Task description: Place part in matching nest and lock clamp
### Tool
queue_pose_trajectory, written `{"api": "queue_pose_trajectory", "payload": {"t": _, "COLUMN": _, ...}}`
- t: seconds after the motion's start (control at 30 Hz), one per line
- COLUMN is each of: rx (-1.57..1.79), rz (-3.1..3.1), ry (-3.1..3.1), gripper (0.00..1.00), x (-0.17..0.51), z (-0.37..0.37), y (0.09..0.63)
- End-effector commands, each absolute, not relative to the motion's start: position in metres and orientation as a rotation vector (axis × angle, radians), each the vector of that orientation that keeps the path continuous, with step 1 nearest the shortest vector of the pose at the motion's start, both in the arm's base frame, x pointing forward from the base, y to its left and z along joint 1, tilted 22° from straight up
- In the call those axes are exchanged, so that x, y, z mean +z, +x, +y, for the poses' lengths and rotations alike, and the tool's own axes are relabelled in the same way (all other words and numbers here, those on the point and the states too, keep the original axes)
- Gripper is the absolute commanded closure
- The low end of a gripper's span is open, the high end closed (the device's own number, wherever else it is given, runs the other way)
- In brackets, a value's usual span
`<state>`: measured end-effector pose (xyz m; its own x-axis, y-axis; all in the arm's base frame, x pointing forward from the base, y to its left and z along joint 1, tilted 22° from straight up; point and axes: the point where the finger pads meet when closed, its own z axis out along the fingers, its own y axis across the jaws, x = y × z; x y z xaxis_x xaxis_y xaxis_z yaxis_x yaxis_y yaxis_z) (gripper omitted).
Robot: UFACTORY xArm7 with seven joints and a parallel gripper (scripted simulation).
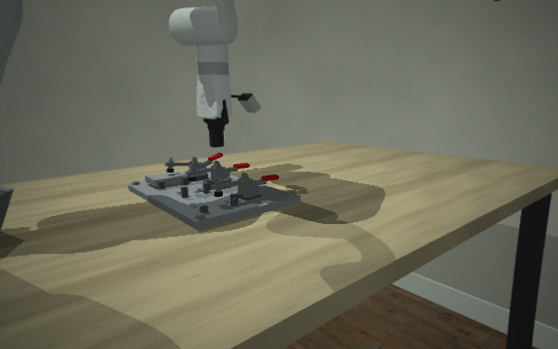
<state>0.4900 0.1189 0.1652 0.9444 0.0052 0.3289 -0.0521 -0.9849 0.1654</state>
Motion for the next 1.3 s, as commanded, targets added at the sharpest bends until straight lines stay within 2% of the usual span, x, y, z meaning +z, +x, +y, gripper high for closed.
{"api": "queue_pose_trajectory", "payload": {"t": 0.0, "rx": 0.502, "rz": -0.034, "ry": 2.927, "gripper": 1.0, "x": 0.167, "z": 0.1199, "y": 0.4909}}
{"api": "queue_pose_trajectory", "payload": {"t": 1.27, "rx": 0.502, "rz": -0.034, "ry": 2.927, "gripper": 1.0, "x": 0.1666, "z": 0.1188, "y": 0.4962}}
